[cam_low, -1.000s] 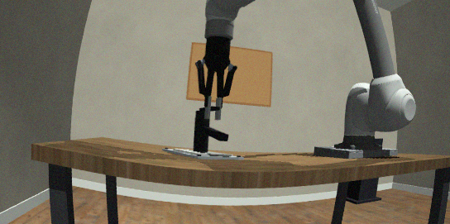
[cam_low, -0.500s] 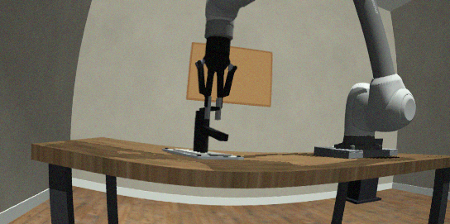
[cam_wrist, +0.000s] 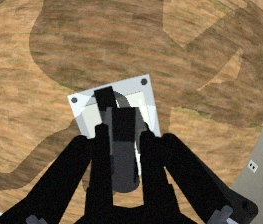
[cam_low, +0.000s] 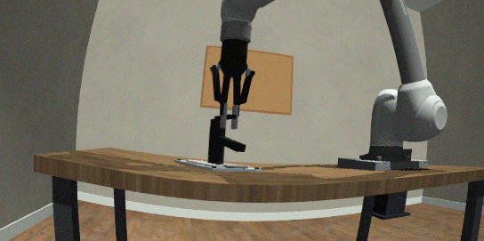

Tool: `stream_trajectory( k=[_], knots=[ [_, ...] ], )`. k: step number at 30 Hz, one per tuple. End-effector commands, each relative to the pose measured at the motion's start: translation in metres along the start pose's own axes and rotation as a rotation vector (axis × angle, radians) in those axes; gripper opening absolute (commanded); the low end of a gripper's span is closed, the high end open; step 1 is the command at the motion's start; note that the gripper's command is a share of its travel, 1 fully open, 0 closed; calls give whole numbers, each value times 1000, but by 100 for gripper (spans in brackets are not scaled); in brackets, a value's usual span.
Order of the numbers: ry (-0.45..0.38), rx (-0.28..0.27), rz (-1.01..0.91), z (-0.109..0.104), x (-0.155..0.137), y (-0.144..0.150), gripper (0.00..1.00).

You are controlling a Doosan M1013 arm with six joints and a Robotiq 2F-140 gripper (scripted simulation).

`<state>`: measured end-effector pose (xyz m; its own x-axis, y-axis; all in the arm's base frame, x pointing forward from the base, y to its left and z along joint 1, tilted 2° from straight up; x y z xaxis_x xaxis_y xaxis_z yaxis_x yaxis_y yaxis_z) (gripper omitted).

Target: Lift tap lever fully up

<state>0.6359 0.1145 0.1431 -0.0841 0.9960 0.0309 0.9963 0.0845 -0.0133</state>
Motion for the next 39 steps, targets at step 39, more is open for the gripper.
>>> stream_trajectory(
  k=[39],
  knots=[
    [0,0,0,-7,-1,0,0]
  ],
)
Point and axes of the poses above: the point where the finger pads meet when closed, its own z axis out along the fingers, its own y axis across the jaws, x = y × z, the point moved 3 cm from there along -z, back along the fingers, and after that the axes turned 10 degrees about z, right-handed, at the moved point
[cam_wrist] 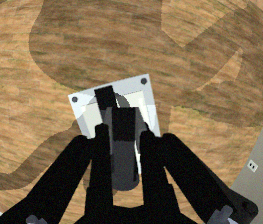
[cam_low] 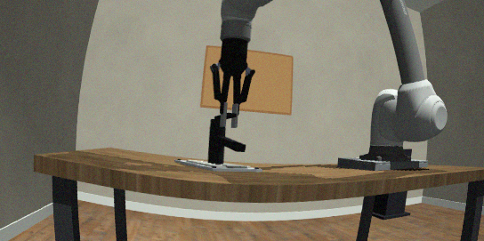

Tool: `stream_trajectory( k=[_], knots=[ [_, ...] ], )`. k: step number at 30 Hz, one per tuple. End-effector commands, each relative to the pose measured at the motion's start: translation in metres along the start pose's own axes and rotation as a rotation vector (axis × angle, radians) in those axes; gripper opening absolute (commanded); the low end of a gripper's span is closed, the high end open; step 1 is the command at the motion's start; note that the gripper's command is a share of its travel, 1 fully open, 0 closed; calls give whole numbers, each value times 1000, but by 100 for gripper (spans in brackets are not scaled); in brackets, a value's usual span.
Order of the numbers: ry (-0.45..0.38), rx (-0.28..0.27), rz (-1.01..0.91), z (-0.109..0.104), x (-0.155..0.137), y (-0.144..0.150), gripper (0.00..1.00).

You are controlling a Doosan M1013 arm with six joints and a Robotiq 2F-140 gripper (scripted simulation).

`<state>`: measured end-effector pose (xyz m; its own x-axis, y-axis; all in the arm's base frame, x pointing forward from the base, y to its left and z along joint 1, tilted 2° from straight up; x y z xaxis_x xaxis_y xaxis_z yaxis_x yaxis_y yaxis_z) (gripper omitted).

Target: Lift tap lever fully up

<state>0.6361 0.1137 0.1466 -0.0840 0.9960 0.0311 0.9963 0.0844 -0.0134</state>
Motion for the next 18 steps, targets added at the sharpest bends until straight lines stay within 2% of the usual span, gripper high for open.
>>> stream_trajectory(
  k=[1,11,18],
  knots=[
    [0,0,0,-5,-1,0,0],
    [0,0,0,-25,-9,2,0],
    [0,0,0,-30,-12,2,0]
  ],
)
Point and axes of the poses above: the point where the finger pads meet when closed, its own z axis out along the fingers, its own y axis across the jaws, x = y × z, the point moved 3 cm from there along -z, back along the fingers, and after that the axes turned 10 degrees about z, right-handed, at the moved point
